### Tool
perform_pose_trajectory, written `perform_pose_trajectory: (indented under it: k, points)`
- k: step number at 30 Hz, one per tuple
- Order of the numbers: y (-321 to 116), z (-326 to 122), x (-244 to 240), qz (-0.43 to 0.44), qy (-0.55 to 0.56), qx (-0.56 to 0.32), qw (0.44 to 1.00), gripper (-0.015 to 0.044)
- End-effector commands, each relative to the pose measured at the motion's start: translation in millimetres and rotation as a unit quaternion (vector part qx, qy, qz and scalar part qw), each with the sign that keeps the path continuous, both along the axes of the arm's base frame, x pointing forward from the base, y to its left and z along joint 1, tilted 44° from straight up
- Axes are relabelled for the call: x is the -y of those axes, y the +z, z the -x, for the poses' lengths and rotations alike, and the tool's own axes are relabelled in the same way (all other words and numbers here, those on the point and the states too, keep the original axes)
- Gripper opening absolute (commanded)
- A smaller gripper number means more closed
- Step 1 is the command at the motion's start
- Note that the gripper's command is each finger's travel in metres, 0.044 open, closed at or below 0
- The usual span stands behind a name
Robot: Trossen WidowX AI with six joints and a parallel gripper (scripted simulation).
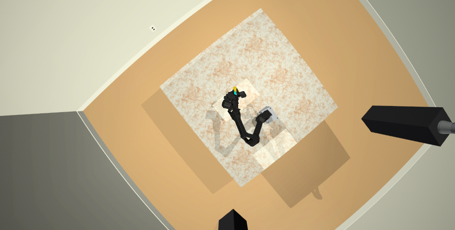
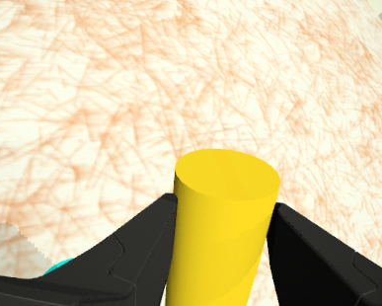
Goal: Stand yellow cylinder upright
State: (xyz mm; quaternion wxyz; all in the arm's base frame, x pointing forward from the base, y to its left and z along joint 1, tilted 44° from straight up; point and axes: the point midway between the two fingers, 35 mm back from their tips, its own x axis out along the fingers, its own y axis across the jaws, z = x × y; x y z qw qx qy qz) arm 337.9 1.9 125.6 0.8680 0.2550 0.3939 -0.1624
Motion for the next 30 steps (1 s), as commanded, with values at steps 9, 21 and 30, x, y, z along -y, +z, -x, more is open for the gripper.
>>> perform_pose_trajectory:
  k: [9, 21, 30]
  points:
    - [6, 1, 0, 0.009, -0.026, 0.040, 0.999, 0.0105]
    - [10, 3, -1, 0.012, -0.048, 0.078, 0.996, 0.0105]
    - [14, 6, -1, 0.013, -0.065, 0.107, 0.992, 0.0105]
